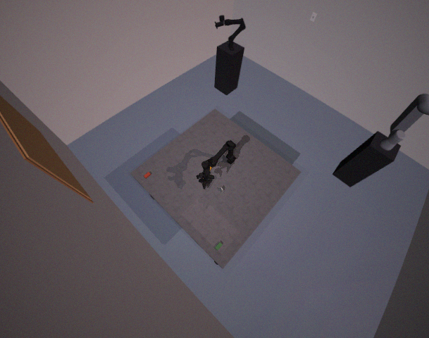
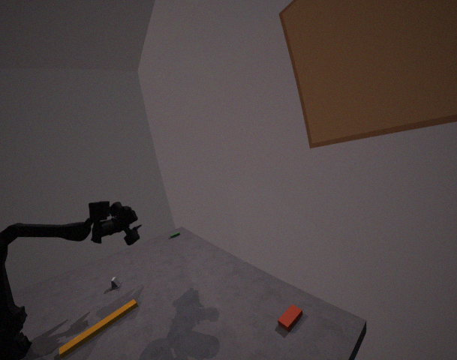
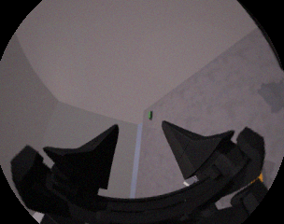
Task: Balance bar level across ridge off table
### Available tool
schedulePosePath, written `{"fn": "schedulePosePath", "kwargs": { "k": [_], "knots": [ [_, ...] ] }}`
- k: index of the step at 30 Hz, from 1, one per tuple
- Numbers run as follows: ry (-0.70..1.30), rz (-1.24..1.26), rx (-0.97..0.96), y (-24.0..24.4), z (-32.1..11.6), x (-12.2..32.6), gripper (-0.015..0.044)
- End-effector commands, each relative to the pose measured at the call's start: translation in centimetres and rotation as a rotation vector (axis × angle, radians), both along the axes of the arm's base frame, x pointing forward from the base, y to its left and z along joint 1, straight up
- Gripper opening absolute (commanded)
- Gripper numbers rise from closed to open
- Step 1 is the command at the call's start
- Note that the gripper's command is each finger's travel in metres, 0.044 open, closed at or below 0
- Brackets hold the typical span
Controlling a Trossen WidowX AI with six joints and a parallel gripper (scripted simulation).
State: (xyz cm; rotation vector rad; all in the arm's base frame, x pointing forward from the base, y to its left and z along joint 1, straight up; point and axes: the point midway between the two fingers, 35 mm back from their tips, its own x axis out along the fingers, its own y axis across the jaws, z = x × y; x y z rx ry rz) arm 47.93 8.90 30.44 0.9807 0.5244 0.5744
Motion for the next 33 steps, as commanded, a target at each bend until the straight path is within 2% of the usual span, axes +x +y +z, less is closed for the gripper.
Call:
{"fn": "schedulePosePath", "kwargs": {
  "k": [1, 17, 33],
  "knots": [
    [0.044, -0.069, -0.126, -2.0, -2.6, 0.3, 0.0315],
    [0.256, -0.121, -0.589, -8.4, -11.0, -2.4, 0.0315],
    [0.530, 0.120, -1.030, -13.8, -17.0, -10.1, 0.0315]
  ]
}}
